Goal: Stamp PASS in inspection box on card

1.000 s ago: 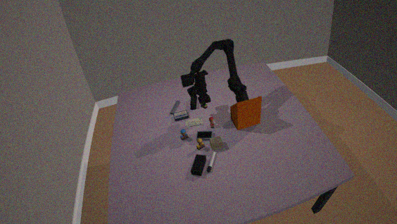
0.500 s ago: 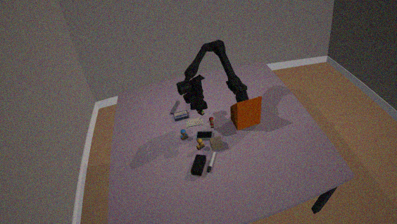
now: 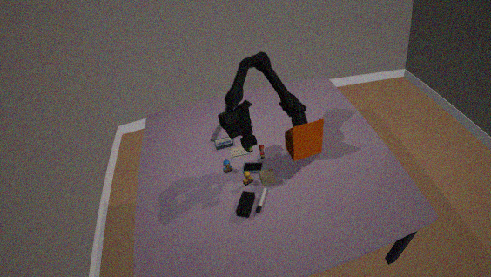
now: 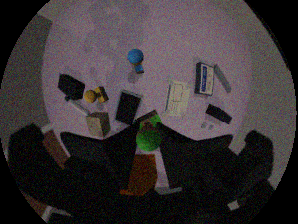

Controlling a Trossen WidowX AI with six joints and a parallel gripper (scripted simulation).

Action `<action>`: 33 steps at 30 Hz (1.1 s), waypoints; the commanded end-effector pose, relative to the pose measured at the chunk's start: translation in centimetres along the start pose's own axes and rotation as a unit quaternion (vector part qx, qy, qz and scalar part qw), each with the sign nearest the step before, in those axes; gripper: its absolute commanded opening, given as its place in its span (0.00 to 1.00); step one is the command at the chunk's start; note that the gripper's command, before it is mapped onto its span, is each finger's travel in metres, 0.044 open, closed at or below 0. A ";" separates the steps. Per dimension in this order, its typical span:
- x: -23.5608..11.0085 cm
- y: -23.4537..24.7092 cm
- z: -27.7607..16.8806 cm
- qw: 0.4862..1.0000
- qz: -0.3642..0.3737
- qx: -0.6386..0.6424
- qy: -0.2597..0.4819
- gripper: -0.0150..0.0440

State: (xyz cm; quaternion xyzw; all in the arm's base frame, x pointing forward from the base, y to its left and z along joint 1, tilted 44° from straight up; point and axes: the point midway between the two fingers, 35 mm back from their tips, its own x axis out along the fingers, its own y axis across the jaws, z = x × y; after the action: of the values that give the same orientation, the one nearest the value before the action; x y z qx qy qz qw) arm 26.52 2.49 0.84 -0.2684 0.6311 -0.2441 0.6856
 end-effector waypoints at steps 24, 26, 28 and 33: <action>1.2 5.3 -0.1 1.000 -0.007 0.004 0.000 0.25; 1.3 5.3 -0.1 1.000 -0.007 0.004 0.000 0.25; 1.4 5.3 -0.1 1.000 -0.007 0.004 0.000 0.25; 1.8 5.3 -0.1 1.000 -0.007 0.004 0.000 0.25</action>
State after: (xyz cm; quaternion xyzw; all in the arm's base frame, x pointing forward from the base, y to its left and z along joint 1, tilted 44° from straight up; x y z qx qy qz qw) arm 26.52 5.41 -3.96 -0.2667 0.6284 -0.2522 0.6859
